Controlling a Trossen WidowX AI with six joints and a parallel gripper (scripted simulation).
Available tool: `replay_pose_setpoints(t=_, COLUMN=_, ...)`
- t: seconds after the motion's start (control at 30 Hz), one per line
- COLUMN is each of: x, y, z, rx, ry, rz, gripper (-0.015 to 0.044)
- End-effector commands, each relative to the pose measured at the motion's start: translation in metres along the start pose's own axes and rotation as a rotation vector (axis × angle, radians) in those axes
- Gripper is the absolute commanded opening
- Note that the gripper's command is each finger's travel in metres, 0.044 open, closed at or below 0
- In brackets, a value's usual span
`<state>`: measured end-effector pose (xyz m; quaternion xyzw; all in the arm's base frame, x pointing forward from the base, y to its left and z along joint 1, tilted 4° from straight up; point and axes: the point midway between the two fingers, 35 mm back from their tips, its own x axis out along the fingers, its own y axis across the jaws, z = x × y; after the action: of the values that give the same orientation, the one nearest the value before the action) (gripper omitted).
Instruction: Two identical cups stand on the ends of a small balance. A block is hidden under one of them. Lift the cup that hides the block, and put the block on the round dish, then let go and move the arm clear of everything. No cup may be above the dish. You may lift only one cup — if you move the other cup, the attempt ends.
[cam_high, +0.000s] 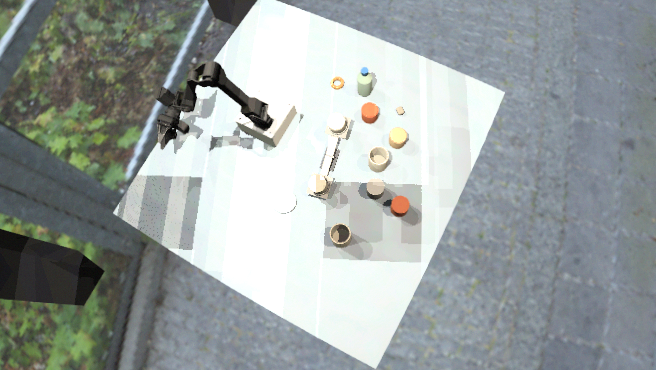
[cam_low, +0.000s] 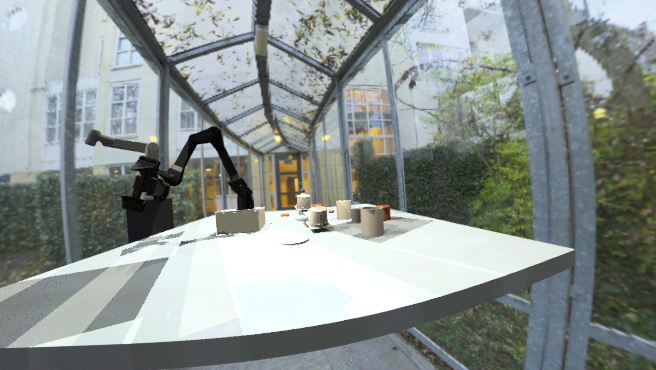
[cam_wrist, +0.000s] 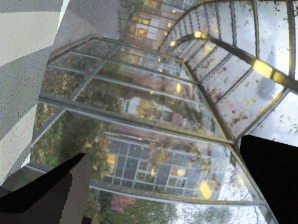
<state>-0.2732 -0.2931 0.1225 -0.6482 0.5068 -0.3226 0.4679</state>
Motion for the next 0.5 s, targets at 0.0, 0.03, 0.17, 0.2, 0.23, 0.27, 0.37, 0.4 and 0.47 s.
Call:
replay_pose_setpoints(t=0.0, x=0.001, y=-0.001, z=0.001, rx=0.005, ry=-0.003, rz=0.0, gripper=0.0426)
replay_pose_setpoints(t=0.03, x=0.005, y=-0.003, z=0.002, rx=0.019, ry=-0.01, rz=-0.001, gripper=0.044)
replay_pose_setpoints(t=0.17, x=0.034, y=-0.022, z=0.018, rx=0.124, ry=-0.071, rz=0.0, gripper=0.044)
replay_pose_setpoints(t=0.2, x=0.041, y=-0.027, z=0.022, rx=0.151, ry=-0.087, rz=0.001, gripper=0.044)
replay_pose_setpoints(t=0.23, x=0.048, y=-0.032, z=0.027, rx=0.178, ry=-0.103, rz=0.003, gripper=0.044)
replay_pose_setpoints(t=0.27, x=0.054, y=-0.037, z=0.032, rx=0.205, ry=-0.119, rz=0.006, gripper=0.044)
replay_pose_setpoints(t=0.37, x=0.076, y=-0.054, z=0.052, rx=0.287, ry=-0.175, rz=0.017, gripper=0.044)
replay_pose_setpoints(t=0.4, x=0.083, y=-0.06, z=0.059, rx=0.314, ry=-0.196, rz=0.023, gripper=0.044)
replay_pose_setpoints(t=0.47, x=0.096, y=-0.071, z=0.075, rx=0.368, ry=-0.237, rz=0.035, gripper=0.044)
